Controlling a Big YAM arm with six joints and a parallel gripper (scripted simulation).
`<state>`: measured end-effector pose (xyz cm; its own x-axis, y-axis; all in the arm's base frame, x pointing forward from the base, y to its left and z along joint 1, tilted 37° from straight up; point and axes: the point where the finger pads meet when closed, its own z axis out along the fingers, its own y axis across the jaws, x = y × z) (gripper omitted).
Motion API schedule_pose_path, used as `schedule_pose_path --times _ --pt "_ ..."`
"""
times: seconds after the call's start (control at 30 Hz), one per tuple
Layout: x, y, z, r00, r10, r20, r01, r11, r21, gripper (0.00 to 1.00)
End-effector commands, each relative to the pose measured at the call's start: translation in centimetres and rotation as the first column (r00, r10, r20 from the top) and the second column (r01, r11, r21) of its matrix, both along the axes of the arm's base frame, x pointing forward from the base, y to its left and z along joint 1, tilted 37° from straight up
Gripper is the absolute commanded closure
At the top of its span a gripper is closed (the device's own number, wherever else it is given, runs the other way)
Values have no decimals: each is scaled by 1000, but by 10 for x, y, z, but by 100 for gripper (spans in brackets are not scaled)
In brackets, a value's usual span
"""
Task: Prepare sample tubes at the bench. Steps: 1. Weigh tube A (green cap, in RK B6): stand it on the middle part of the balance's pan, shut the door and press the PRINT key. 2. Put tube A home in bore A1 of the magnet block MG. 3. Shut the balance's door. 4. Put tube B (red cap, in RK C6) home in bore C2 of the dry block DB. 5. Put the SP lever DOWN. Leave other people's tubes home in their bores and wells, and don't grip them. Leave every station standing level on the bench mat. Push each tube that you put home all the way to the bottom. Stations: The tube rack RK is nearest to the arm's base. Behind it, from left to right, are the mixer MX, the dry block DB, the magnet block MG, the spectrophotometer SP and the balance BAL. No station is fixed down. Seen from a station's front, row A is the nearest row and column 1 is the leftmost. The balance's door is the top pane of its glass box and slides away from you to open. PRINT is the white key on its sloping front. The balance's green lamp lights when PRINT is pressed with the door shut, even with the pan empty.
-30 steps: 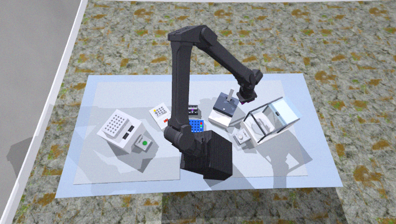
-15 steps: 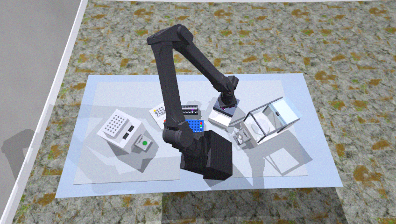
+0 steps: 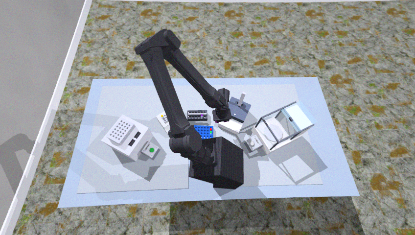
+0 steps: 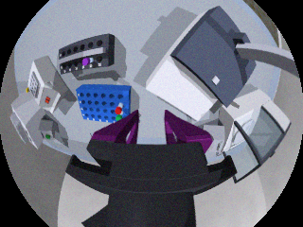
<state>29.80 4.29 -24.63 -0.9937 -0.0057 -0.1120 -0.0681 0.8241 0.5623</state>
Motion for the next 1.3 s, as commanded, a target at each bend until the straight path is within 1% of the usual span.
schedule_pose_path --times 0.0,0.03,0.07,0.1,0.17,0.2,0.33,0.37,0.43,0.47,0.5,0.53,0.63,0.7,0.83,1.0,1.27 --pt "-4 16 9 997 -73 -22 73 997 -7 64" --pt "-4 16 9 997 -73 -22 73 997 -7 64" --pt "-17 24 7 994 -85 -63 87 996 22 64" --pt "-15 29 16 995 -85 -43 86 996 22 64" --pt "-26 40 22 995 -86 -45 87 996 16 64" --pt "-31 47 27 993 -95 -68 98 994 45 64" --pt "-52 64 39 992 -98 -77 102 994 44 64" --pt "-53 64 39 992 -98 -77 102 994 44 64" --pt "-63 64 33 989 -98 -108 103 994 40 64" --pt "-48 62 31 991 -105 -83 109 993 43 64" --pt "-45 55 31 988 -130 -83 134 990 43 64" --pt "-40 54 33 989 -131 -70 134 990 44 64" --pt "-40 54 36 989 -128 -67 131 990 46 64" --pt "-46 55 36 989 -122 -79 126 991 45 64" --pt "-49 52 36 987 -130 -99 135 990 44 64" --pt "-50 52 37 991 -107 -83 111 993 45 64" --pt "-51 50 37 990 -110 -84 114 992 45 64"
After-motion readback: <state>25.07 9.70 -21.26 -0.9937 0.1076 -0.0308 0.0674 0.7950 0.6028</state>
